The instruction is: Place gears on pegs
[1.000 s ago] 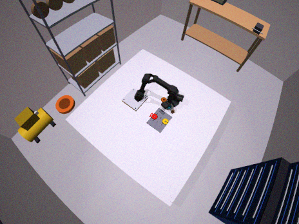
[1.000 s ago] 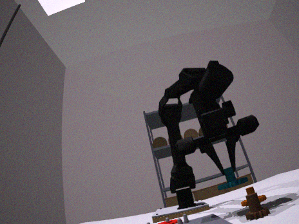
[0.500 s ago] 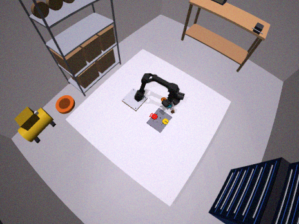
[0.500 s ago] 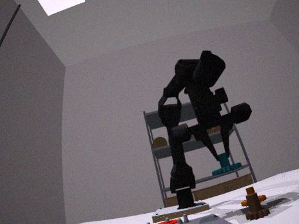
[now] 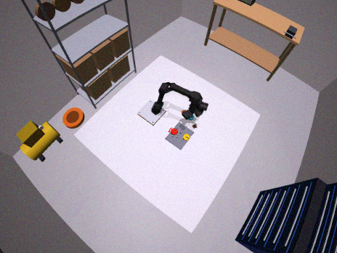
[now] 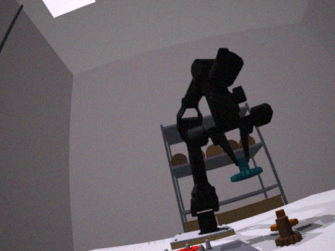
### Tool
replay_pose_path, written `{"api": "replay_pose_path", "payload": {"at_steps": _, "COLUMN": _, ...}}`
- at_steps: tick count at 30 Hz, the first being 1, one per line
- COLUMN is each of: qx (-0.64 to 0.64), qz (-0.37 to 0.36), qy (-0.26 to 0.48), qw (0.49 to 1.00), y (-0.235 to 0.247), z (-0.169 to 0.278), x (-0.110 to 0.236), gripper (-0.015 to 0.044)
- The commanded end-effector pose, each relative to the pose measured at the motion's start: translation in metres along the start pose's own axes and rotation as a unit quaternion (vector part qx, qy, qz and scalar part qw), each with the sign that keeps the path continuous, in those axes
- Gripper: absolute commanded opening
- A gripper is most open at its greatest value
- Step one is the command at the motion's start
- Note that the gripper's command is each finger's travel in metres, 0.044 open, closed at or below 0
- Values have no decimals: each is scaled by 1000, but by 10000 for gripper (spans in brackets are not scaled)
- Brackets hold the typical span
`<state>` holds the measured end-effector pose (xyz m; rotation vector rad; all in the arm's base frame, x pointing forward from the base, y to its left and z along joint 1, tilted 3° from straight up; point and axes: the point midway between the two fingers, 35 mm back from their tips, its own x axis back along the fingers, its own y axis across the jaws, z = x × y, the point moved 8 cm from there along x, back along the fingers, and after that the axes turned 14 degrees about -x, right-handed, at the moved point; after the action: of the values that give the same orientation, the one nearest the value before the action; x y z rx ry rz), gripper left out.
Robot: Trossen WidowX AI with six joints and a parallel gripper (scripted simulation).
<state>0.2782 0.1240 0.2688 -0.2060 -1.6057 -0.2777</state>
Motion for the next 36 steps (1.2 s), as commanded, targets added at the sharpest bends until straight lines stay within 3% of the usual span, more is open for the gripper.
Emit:
{"api": "replay_pose_path", "payload": {"at_steps": 1, "qx": 2, "qz": -4, "qy": -1, "qw": 1000, "y": -2, "z": 1, "x": 11, "gripper": 0}}
{"api": "replay_pose_path", "payload": {"at_steps": 36, "qx": -8, "qz": 4, "qy": 1, "qw": 1000, "y": -51, "z": -40, "x": -16, "gripper": 0}}
